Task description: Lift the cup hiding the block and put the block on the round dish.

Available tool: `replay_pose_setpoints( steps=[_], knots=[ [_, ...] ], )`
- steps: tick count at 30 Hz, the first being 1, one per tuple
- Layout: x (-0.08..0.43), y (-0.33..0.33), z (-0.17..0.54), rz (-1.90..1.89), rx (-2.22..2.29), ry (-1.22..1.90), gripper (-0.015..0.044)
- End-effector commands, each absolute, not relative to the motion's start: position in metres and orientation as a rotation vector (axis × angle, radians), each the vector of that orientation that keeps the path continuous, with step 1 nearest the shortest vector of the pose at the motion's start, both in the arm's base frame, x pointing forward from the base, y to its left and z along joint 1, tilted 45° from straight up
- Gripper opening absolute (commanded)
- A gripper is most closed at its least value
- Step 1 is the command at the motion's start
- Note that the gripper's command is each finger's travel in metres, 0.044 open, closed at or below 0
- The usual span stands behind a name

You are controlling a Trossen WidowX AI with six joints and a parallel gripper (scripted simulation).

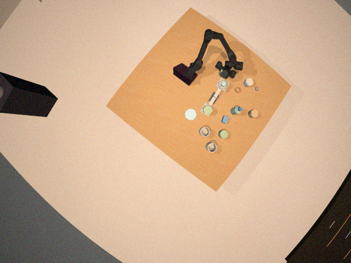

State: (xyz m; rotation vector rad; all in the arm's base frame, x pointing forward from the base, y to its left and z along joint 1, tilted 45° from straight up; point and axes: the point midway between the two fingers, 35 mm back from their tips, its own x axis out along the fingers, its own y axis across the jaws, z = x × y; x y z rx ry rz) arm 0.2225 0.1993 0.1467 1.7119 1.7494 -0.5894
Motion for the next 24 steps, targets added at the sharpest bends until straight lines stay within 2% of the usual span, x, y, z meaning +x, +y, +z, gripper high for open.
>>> replay_pose_setpoints(
  steps=[1,8,24],
  knots=[
    [0.2232,0.2031,0.1404,-0.6,1.714,1.746,0.0],
    [0.2233,0.2112,0.1326,-0.599,1.715,1.746,0.0],
    [0.2227,0.206,0.1403,-0.589,1.712,1.749,0.042]
  ],
)
